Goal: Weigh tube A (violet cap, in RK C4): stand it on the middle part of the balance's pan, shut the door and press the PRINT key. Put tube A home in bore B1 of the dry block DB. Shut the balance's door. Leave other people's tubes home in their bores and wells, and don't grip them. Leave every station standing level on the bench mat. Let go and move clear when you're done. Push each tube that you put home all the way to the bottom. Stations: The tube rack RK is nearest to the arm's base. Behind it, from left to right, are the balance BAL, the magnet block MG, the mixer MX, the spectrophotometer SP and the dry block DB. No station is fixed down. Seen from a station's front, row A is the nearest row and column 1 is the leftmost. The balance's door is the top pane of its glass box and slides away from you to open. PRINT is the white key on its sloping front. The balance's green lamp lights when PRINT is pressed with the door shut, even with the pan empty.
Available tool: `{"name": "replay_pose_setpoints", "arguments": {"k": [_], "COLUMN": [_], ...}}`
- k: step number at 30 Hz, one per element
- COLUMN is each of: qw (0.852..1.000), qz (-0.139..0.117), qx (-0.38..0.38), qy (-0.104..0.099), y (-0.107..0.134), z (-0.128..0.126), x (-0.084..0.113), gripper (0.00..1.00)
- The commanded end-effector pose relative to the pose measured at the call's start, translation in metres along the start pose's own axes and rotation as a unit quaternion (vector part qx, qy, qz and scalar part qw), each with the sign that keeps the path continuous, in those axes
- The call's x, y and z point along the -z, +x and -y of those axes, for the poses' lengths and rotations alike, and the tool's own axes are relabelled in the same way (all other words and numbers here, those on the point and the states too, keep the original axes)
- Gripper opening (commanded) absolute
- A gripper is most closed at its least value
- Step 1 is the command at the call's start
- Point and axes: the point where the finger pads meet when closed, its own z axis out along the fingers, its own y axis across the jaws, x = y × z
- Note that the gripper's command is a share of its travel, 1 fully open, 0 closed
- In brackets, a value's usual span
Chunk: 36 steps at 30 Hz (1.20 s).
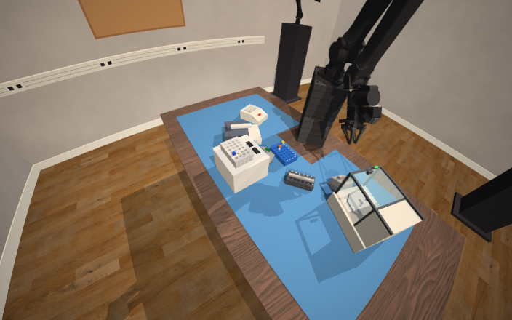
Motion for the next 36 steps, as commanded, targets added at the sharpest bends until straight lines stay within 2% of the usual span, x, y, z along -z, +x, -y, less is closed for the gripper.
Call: {"name": "replay_pose_setpoints", "arguments": {"k": [1, 25, 29, 31, 33, 35, 36], "qw": [1.000, 1.000, 1.000, 0.999, 0.999, 0.998, 0.996], "qz": [-0.008, -0.003, -0.003, -0.001, -0.001, -0.007, -0.011], "qx": [-0.004, -0.005, -0.006, -0.036, -0.036, -0.067, -0.083], "qy": [-0.003, -0.002, -0.002, 0.007, 0.007, 0.015, 0.019], "y": [0.004, -0.020, -0.021, -0.045, -0.045, -0.048, -0.056], "z": [-0.004, -0.002, -0.002, -0.003, -0.003, -0.003, -0.003], "x": [0.009, 0.037, 0.034, 0.025, 0.025, 0.024, 0.020], "gripper": [0.30, 0.30, 0.30, 0.30, 0.30, 0.30, 0.30]}}
